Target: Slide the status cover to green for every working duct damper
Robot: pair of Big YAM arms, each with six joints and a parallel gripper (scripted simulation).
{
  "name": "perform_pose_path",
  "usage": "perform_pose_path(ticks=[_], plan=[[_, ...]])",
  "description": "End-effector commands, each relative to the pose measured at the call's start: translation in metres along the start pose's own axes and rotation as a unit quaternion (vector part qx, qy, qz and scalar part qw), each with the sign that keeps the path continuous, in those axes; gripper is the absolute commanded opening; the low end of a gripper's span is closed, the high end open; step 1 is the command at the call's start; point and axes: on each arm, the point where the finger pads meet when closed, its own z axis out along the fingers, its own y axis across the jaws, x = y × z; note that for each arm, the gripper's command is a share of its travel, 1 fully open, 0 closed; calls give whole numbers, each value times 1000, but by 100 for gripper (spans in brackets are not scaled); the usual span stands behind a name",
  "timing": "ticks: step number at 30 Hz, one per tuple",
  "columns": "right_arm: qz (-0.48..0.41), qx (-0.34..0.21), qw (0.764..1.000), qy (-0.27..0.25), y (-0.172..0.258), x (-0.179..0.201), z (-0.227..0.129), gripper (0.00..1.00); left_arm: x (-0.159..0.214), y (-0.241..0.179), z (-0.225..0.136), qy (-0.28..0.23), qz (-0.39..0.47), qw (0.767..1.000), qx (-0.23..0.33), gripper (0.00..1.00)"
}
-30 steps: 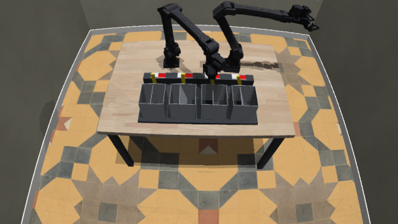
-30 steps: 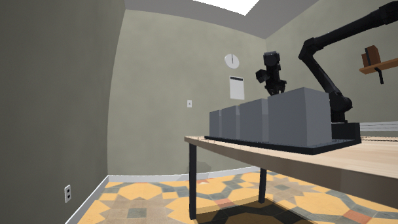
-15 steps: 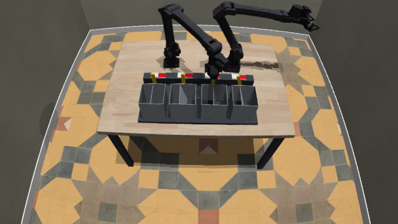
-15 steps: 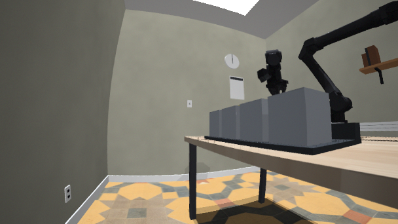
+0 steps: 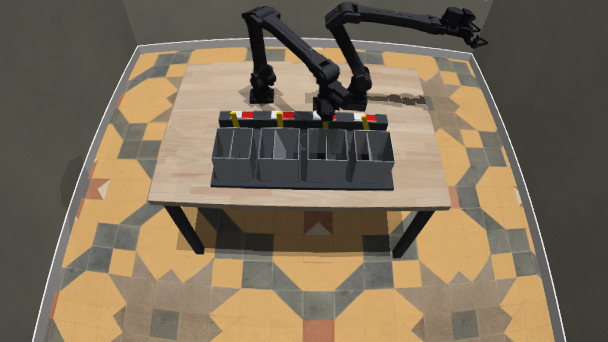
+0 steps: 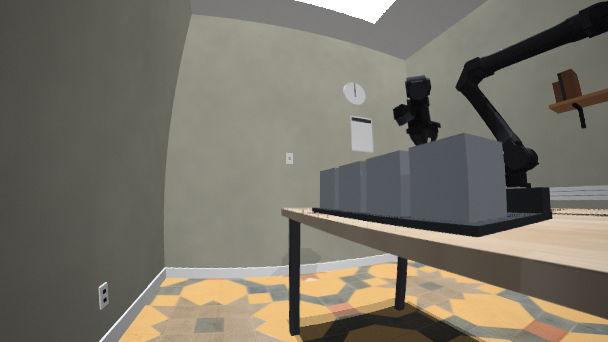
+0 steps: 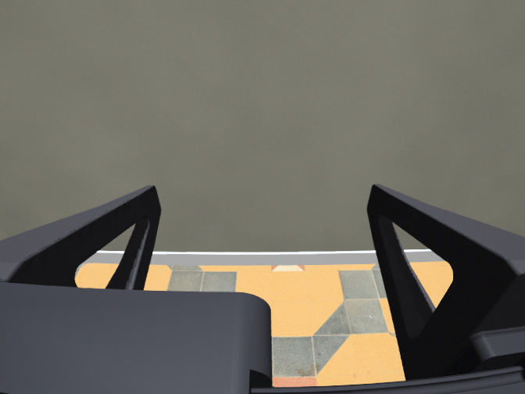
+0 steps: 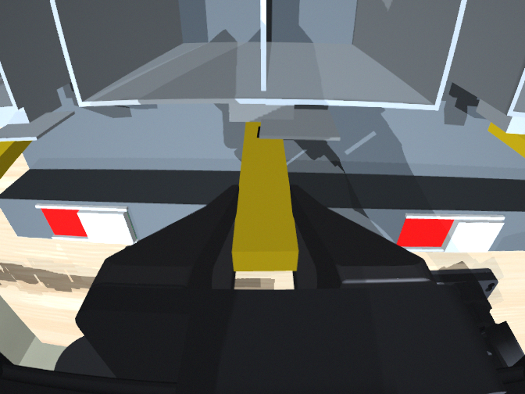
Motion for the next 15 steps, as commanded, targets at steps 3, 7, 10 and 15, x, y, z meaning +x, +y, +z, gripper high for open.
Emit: perform_pose_path(ticks=[3,7,10,15], plan=[[-5,-7,1000,-13,17,-8,-13,17,-46,-4,3,-42,-5,999,3,100],[-5,-7,1000,-13,17,-8,-13,17,-46,-4,3,-42,-5,999,3,100],[-5,-7,1000,-13,17,-8,-13,21,-46,-4,3,-42,-5,999,3,100],[-5,-7,1000,-14,17,-8,-13,29,-46,-4,3,-42,-5,999,3,100]])
